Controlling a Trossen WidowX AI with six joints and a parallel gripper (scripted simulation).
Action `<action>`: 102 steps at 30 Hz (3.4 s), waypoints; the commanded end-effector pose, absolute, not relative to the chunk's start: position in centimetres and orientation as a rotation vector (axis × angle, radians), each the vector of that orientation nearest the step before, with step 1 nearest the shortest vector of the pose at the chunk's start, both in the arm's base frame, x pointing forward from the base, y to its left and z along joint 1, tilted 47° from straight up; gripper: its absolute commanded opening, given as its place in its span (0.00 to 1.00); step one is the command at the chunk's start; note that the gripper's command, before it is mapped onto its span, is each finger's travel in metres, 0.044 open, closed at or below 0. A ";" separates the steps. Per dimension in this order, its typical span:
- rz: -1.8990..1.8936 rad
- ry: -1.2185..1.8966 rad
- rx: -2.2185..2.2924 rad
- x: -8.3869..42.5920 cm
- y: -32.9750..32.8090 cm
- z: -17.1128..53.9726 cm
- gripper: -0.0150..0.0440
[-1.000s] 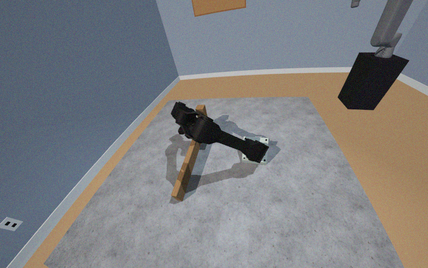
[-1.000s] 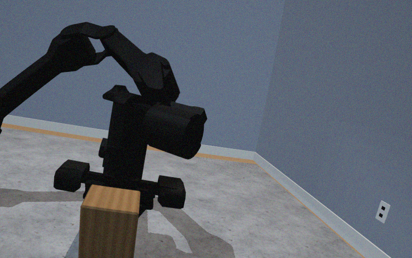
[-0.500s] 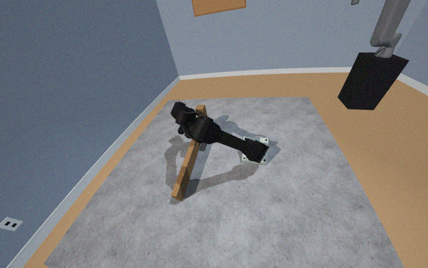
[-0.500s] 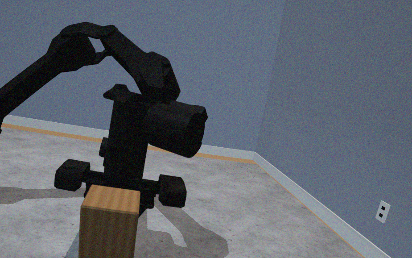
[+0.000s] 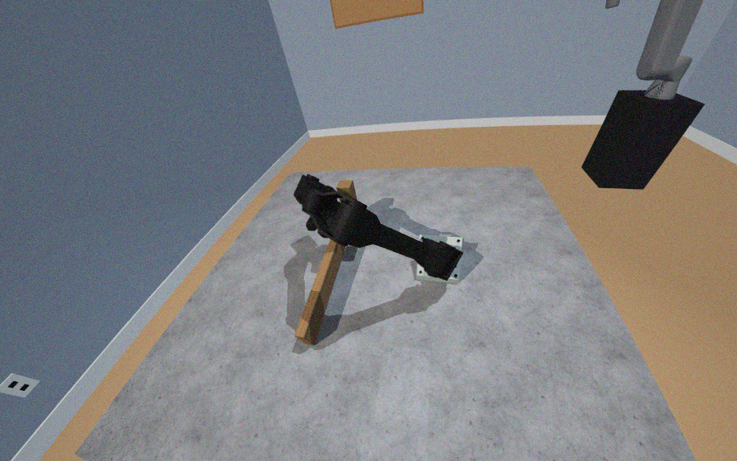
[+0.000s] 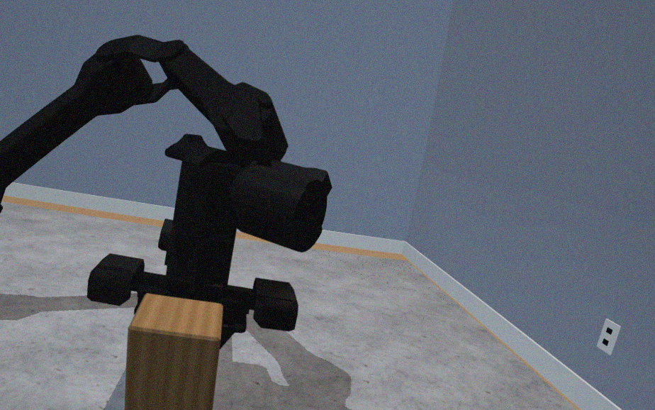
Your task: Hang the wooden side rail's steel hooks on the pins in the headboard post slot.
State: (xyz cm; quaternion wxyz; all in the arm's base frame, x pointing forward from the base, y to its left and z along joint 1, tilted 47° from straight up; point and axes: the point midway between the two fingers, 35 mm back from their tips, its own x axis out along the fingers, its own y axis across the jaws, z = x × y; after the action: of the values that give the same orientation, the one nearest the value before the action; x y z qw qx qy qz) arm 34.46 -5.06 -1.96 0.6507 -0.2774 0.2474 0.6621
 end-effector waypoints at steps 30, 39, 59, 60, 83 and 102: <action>1.486 0.562 -0.635 34.7 -5.9 -2.1 0.25; 1.486 0.562 -0.635 34.7 -5.9 -2.2 0.25; 1.486 0.562 -0.635 34.7 -6.0 -2.4 0.25; 1.486 0.562 -0.635 34.8 -6.0 -2.4 0.25; 1.486 0.562 -0.635 34.8 -6.2 -2.4 0.25; 1.486 0.562 -0.635 34.8 -6.4 -2.6 0.25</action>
State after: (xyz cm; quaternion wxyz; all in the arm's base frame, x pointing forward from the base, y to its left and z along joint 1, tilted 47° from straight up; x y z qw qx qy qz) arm 34.77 -5.68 -2.65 0.6518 -0.2778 0.2472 0.6609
